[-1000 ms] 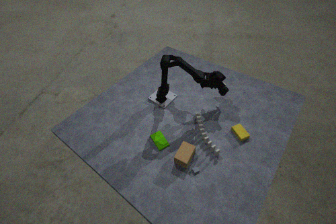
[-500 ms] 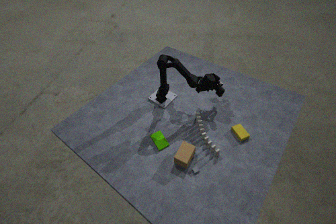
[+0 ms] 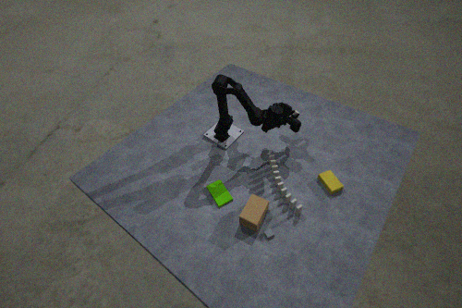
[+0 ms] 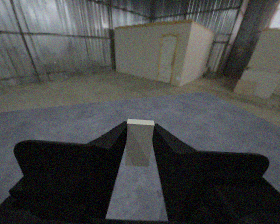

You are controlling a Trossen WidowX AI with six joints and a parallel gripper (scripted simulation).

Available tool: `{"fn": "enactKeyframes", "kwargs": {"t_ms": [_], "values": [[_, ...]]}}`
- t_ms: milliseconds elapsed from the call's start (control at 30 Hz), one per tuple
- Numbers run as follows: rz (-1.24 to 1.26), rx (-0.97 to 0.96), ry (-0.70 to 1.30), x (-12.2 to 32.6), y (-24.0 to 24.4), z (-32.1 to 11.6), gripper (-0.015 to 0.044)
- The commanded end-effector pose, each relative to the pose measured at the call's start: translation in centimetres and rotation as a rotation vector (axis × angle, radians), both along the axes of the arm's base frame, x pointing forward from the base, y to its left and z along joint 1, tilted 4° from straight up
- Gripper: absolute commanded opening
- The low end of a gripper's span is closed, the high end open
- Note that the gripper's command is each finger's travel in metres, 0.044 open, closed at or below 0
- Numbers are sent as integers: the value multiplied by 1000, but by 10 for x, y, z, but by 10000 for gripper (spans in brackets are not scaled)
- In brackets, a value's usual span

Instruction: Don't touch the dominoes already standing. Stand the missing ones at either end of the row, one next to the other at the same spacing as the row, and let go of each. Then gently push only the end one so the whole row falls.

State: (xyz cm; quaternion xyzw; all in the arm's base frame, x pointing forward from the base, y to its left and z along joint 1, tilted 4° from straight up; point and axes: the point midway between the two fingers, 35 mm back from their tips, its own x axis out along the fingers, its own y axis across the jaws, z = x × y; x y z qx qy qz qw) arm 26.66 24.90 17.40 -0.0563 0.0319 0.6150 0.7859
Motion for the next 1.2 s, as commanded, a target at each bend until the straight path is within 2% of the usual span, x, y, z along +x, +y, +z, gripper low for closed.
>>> {"fn": "enactKeyframes", "kwargs": {"t_ms": [0, 700, 1167], "values": [[21, 33, -32, -12, -8, 2, 107], [35, 50, -54, -18, -12, 2, 107], [39, 44, -73, -8, -7, -31, 107]]}}
